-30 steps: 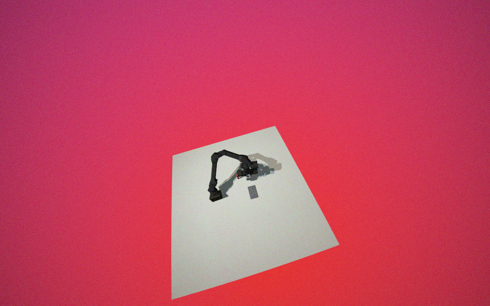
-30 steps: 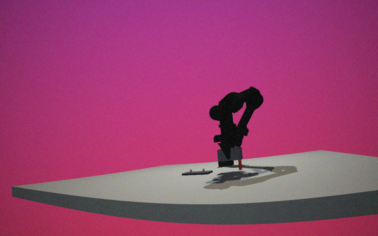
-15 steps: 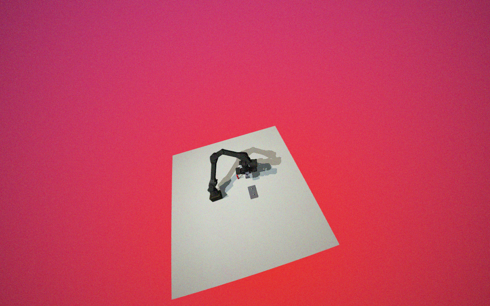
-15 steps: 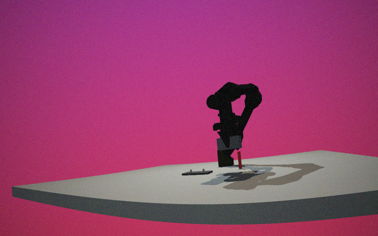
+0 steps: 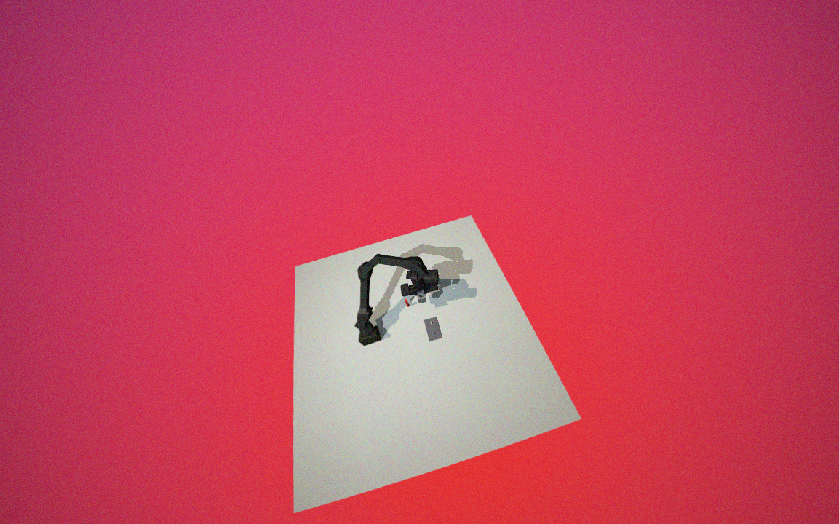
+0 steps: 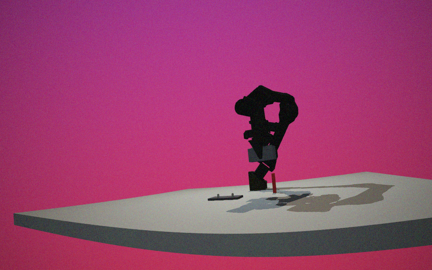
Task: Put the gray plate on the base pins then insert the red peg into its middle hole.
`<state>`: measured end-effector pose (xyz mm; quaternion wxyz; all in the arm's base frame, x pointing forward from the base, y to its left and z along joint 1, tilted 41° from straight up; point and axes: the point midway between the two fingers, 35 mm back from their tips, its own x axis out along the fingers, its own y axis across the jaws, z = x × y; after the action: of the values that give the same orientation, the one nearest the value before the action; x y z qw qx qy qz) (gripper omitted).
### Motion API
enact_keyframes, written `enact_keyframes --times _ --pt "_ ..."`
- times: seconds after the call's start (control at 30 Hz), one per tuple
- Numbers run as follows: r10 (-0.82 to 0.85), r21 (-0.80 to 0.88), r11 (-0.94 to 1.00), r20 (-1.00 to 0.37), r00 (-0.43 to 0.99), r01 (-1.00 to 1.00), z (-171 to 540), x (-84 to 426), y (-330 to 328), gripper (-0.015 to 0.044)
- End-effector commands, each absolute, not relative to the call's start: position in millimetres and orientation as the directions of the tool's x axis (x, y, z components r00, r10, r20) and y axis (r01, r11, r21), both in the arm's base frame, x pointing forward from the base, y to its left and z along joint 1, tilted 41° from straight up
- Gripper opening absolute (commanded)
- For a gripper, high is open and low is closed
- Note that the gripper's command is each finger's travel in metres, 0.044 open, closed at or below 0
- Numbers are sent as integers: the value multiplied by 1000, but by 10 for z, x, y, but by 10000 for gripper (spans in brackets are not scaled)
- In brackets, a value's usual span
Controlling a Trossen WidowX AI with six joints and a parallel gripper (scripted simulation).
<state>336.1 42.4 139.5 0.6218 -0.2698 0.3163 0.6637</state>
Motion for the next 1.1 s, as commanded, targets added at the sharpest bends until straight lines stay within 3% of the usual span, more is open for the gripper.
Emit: enact_keyframes --times 0.0,1.07 --pt "651 84 -29 -755 -83 -996 1359 3371 389 0" --pt "646 50 -64 -759 -80 -997 427 3548 -1 0"
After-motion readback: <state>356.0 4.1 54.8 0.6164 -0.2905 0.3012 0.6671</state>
